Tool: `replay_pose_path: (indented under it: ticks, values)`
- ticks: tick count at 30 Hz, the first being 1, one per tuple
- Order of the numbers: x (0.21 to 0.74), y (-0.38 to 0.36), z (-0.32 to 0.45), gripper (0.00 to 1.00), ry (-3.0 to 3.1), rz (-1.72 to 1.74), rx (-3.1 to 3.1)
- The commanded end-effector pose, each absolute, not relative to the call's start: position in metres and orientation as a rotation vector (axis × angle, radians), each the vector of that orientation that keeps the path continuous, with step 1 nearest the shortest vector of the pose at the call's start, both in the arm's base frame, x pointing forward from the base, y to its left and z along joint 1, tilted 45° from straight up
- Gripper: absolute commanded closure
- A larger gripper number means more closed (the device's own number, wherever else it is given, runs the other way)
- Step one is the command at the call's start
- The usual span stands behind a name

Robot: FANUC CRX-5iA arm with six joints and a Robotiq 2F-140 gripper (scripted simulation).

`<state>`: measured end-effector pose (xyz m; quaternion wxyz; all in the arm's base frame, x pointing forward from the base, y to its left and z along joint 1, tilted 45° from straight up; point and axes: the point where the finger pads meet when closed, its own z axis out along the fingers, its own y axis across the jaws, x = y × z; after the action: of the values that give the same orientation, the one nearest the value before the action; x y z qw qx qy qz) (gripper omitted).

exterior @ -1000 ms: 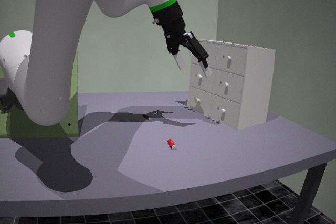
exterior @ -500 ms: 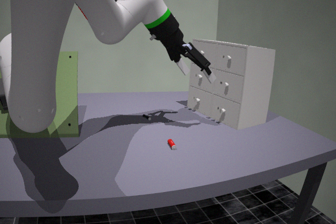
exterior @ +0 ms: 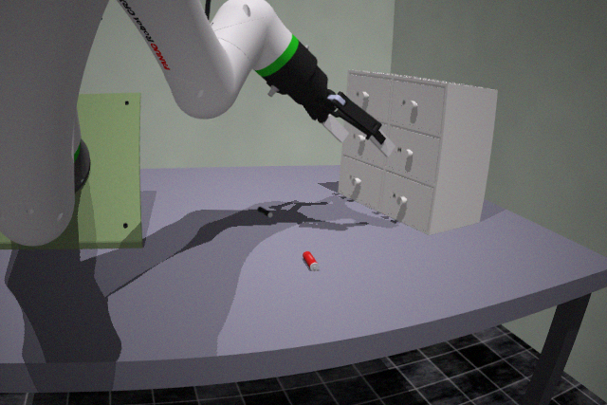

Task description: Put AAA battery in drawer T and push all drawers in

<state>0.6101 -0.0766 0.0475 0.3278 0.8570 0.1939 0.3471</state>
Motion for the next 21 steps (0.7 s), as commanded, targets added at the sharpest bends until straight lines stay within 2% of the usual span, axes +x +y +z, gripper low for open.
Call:
replay_pose_path:
  ticks: [1,21]
  values:
    - [0.6145,-0.0789,0.0475,0.0,0.533,0.998,2.219]
    - [0.6189,-0.0824,0.0431,0.0,0.557,1.059,2.198]
